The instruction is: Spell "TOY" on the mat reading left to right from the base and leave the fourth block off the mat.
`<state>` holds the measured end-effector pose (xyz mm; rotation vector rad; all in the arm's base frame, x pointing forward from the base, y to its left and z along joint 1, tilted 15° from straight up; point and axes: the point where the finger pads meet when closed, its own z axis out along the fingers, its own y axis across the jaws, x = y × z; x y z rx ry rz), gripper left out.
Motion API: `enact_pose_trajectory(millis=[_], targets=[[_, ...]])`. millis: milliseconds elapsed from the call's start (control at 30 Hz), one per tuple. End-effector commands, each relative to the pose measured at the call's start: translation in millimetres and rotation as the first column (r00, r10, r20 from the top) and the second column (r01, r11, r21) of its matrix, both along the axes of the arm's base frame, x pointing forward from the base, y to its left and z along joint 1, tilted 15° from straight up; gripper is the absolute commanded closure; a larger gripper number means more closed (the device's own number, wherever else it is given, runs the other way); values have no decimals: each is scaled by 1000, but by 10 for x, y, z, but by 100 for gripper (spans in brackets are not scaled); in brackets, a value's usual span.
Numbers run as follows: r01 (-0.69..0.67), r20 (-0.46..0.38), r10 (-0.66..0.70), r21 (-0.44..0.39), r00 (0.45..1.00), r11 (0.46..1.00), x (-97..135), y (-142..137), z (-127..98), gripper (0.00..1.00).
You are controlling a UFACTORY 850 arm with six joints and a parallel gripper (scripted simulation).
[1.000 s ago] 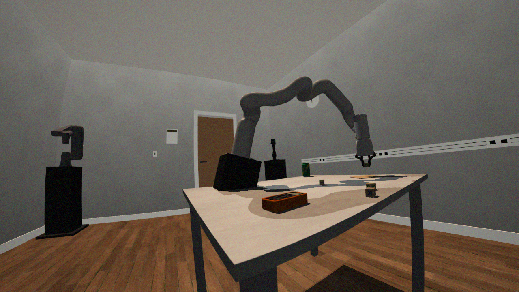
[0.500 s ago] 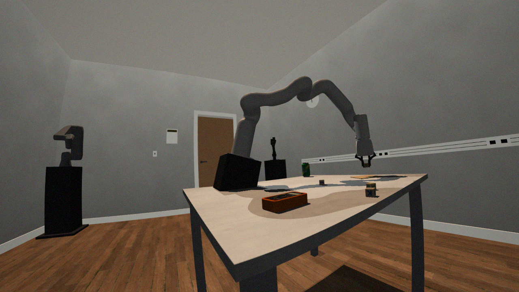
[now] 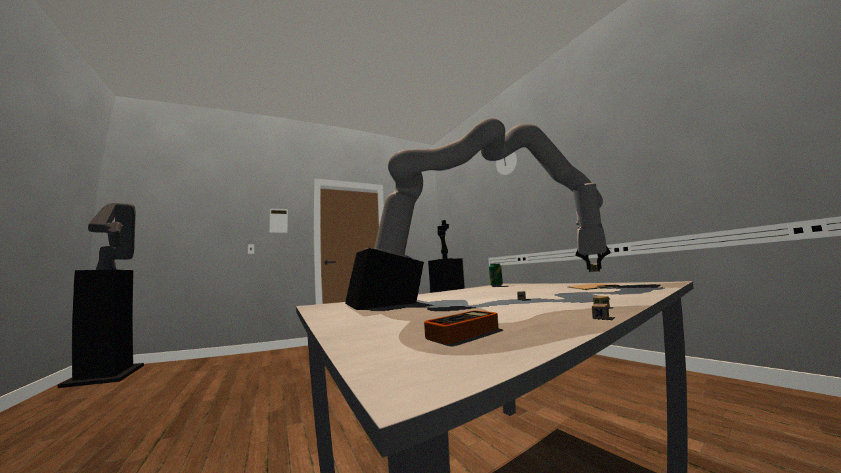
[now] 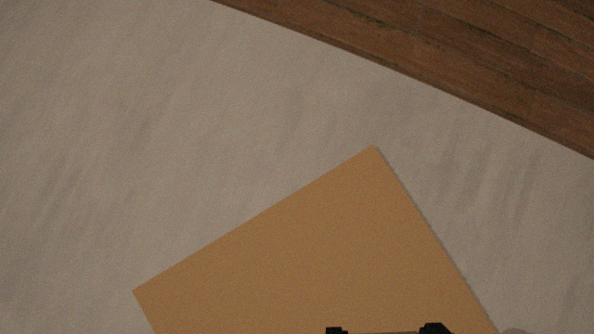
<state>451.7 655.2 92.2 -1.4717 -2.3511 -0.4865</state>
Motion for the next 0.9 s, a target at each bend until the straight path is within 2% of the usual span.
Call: enact_pose_trajectory(millis=[0, 333, 400, 433, 600, 867], targets=[[-20, -48, 26, 130, 999, 991, -5, -8, -5, 77], [-26, -122, 67, 313, 990, 949, 0, -22, -19, 77], [-26, -122, 67, 313, 990, 949, 0, -22, -19, 77], [-24, -145, 84, 371, 986, 928, 0, -26, -25, 77], [-18, -174, 109, 454, 979, 891, 9, -32, -26, 77], [8, -236, 180, 626, 955, 779, 15, -41, -40, 77]])
